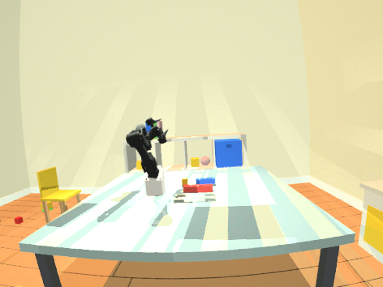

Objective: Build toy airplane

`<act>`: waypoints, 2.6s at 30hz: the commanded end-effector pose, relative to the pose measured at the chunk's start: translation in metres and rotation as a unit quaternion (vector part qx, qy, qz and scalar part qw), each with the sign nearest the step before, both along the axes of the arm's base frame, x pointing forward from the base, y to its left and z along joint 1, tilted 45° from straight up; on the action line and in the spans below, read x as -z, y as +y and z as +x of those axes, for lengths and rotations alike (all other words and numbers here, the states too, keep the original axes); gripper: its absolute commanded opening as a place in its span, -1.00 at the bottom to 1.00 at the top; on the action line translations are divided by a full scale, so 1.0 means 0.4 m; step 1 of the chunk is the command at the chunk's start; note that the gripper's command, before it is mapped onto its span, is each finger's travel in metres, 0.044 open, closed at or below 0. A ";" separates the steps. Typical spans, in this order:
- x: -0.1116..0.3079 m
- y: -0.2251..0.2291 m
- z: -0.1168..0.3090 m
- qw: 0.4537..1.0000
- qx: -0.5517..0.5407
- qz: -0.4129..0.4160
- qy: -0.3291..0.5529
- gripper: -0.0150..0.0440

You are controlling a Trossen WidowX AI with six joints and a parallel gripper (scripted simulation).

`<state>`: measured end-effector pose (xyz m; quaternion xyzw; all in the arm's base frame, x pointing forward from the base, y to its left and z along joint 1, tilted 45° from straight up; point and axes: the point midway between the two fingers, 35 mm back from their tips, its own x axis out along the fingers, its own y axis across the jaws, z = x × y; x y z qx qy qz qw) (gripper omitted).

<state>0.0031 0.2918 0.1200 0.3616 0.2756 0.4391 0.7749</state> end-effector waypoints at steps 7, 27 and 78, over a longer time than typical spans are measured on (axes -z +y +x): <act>0.095 0.048 0.140 0.981 0.087 -0.162 -0.061 1.00; 0.298 -0.169 0.552 0.758 0.234 -0.608 0.005 1.00; 0.422 -0.663 0.674 0.491 0.188 -0.812 0.254 1.00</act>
